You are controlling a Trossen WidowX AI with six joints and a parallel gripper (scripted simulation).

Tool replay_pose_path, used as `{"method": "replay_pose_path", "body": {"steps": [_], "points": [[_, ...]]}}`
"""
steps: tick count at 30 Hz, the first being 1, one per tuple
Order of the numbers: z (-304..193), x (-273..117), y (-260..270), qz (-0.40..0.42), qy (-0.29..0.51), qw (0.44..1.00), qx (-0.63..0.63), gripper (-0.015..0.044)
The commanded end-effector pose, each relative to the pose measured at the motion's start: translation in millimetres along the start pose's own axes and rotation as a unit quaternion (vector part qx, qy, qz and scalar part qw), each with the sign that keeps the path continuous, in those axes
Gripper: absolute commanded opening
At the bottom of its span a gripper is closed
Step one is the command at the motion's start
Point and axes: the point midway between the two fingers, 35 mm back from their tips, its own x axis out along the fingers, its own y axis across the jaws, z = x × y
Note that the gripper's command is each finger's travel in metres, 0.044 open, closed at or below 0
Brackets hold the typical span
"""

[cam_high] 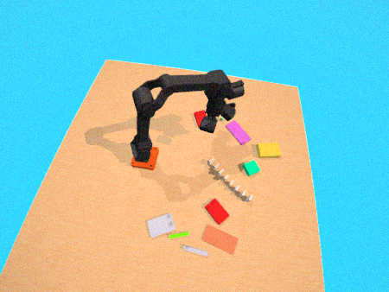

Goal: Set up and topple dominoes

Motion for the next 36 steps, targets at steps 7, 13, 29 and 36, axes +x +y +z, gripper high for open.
{"method": "replay_pose_path", "body": {"steps": [7,13,29,36], "points": [[5.6,-29.4,-24.0,-0.001,-0.001,0.999,0.05,0.0107],[28.7,-30.1,-110.9,-0.006,-0.004,0.969,0.247,0.0107],[36.5,11.2,-118.4,-0.007,-0.005,0.963,0.268,0.0107],[37.7,44.9,-118.5,-0.007,-0.005,0.963,0.268,0.0107]]}}
